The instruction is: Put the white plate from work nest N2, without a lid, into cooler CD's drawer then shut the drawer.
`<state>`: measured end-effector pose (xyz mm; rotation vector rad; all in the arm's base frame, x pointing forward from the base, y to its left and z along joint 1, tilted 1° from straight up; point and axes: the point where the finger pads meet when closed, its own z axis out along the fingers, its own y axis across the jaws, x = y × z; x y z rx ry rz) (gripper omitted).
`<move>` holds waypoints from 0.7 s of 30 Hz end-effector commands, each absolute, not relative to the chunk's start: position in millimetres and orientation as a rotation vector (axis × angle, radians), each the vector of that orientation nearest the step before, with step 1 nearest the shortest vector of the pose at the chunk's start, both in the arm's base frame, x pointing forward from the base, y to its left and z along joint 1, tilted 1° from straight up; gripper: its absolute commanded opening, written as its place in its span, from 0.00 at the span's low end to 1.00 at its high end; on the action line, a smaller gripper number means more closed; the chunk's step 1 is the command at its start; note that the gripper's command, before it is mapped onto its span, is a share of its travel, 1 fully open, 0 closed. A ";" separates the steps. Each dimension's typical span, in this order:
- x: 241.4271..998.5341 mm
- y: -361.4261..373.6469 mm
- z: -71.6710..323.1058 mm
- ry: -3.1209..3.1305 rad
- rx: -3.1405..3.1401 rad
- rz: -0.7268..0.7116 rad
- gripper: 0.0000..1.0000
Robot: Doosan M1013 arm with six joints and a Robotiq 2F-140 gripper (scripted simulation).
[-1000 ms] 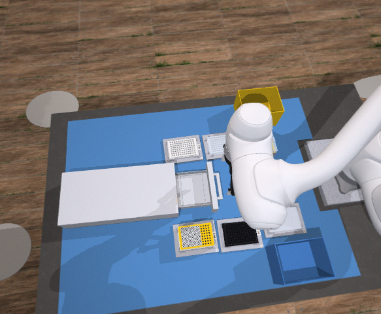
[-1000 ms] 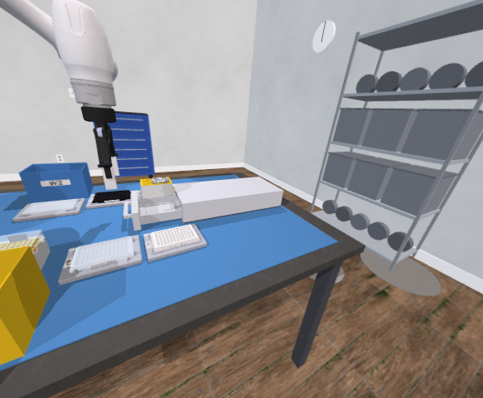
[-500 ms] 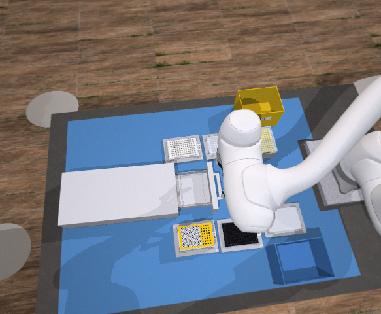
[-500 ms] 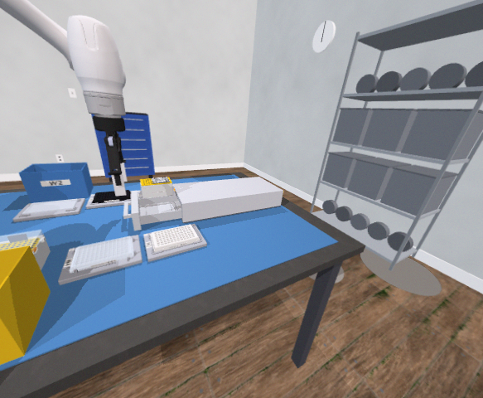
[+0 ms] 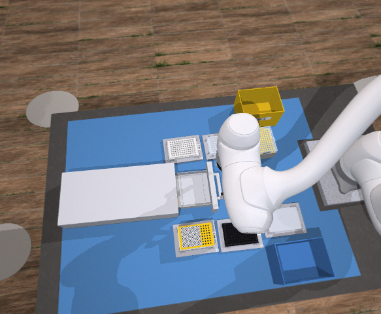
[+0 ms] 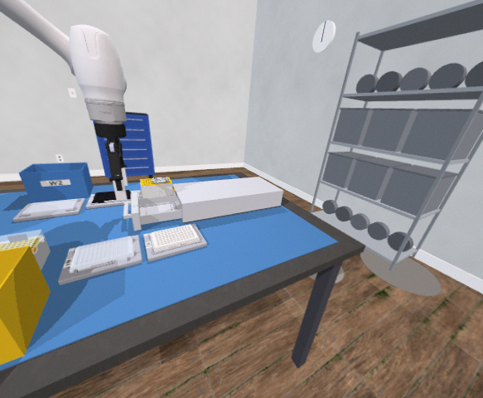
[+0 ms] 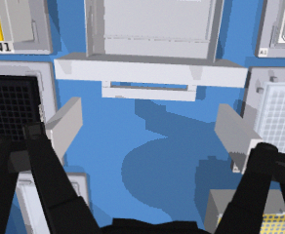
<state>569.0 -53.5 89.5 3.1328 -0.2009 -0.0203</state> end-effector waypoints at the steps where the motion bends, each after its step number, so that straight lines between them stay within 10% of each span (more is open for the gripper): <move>1: 569.1 -53.5 88.8 -0.201 3.133 -0.020 0.87; 21: 568.7 -53.5 64.8 -0.201 3.133 -0.020 0.87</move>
